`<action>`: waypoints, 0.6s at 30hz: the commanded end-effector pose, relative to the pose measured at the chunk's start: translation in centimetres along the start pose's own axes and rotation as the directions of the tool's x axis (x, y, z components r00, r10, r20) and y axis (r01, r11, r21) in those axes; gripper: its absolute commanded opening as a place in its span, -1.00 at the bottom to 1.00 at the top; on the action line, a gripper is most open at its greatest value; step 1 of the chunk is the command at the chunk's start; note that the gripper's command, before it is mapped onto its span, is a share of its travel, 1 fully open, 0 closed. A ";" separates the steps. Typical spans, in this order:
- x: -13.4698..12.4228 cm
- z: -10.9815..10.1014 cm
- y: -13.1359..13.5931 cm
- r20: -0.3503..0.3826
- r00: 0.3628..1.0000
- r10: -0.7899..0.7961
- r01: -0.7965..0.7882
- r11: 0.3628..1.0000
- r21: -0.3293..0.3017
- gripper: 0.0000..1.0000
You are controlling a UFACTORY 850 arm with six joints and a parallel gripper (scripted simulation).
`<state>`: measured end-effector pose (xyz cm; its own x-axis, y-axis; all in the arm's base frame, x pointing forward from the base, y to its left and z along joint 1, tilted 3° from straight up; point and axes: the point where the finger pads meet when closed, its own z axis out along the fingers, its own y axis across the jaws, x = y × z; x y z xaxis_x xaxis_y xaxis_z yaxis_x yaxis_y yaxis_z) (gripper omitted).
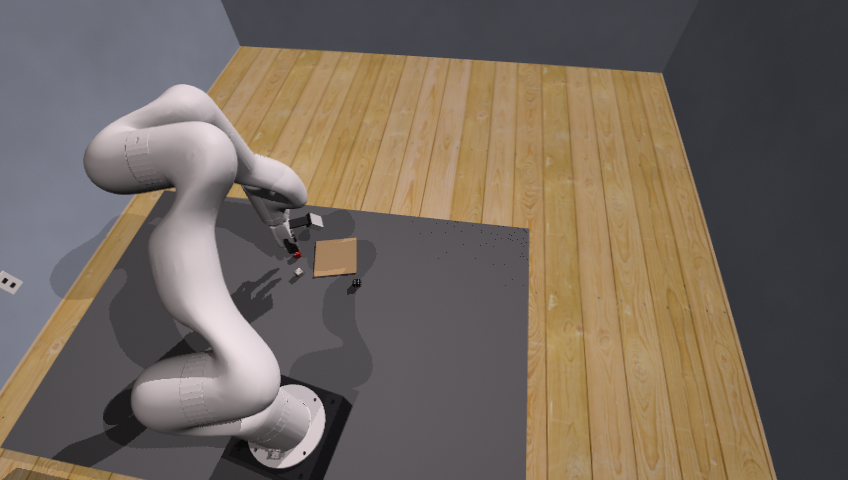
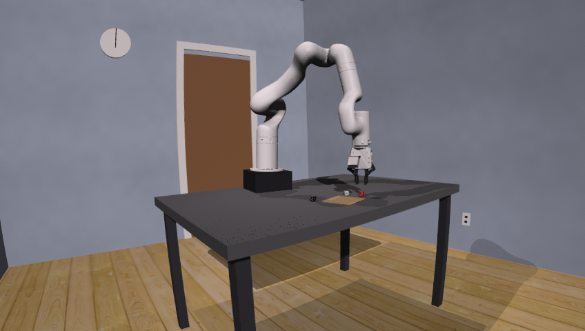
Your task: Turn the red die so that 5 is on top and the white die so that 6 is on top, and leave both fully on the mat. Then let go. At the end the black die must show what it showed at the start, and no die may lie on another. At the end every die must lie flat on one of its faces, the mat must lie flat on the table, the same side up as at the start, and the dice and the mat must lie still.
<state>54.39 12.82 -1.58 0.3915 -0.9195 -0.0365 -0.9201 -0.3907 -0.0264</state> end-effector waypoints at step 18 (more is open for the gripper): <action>0.0 2.5 -0.1 0.000 1.000 0.000 0.000 1.000 0.002 -0.28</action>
<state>54.44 12.95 -3.81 0.3915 -0.9195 -0.0364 -0.9201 -0.3907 -0.0266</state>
